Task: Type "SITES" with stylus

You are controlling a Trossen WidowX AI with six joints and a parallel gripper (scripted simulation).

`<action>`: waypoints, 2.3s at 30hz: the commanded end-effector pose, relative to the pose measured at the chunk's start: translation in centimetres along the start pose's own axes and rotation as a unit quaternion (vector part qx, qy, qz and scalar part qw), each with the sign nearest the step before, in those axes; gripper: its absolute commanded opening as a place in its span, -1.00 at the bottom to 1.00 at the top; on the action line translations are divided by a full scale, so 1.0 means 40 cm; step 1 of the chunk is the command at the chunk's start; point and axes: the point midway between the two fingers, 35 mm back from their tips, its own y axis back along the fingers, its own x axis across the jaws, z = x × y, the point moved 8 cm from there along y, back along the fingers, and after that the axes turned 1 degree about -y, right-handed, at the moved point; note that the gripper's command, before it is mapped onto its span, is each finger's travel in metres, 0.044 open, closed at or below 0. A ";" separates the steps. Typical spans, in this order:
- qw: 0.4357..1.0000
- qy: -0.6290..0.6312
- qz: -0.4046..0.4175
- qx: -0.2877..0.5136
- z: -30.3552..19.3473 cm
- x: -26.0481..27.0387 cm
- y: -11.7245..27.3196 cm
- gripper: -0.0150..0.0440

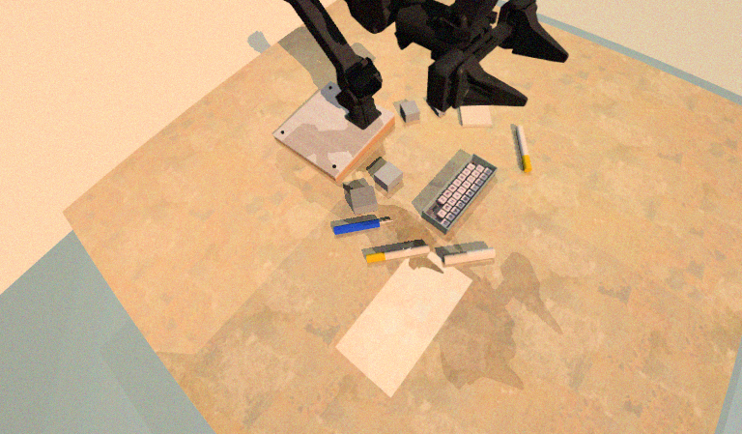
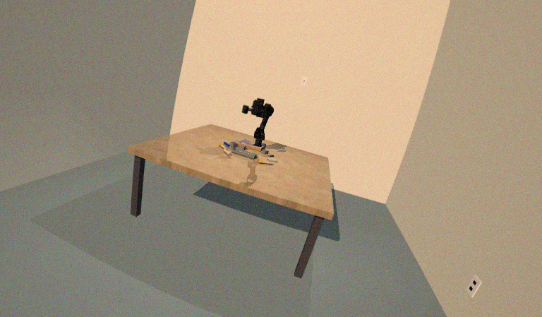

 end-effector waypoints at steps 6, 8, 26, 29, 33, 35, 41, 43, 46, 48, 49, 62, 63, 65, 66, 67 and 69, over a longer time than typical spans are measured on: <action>0.994 -0.001 0.016 0.109 -0.071 0.022 -0.059 0.47; 0.983 0.000 0.026 0.181 -0.122 0.038 -0.091 0.29; 0.702 0.026 -0.007 0.712 -0.465 0.139 -0.128 -0.49; 0.702 0.026 -0.007 0.712 -0.465 0.139 -0.128 -0.49; 0.702 0.026 -0.007 0.712 -0.465 0.139 -0.128 -0.49; 0.702 0.026 -0.007 0.712 -0.465 0.139 -0.128 -0.49; 0.702 0.027 -0.008 0.712 -0.461 0.047 -0.136 -0.49; 0.702 0.028 -0.009 0.712 -0.458 -0.002 -0.135 -0.49; 0.702 0.028 -0.009 0.712 -0.458 -0.008 -0.135 -0.49; 0.702 0.028 -0.009 0.712 -0.458 -0.008 -0.135 -0.49; 0.702 0.028 -0.009 0.712 -0.458 -0.008 -0.135 -0.49; 0.702 0.029 -0.011 0.712 -0.450 -0.156 -0.141 -0.49; 0.702 0.029 -0.011 0.712 -0.450 -0.156 -0.141 -0.49; 0.702 0.029 -0.011 0.712 -0.450 -0.156 -0.141 -0.49; 0.702 0.029 -0.011 0.712 -0.450 -0.156 -0.141 -0.49; 0.702 0.029 -0.011 0.712 -0.450 -0.156 -0.141 -0.49; 0.702 0.029 -0.011 0.712 -0.450 -0.156 -0.141 -0.49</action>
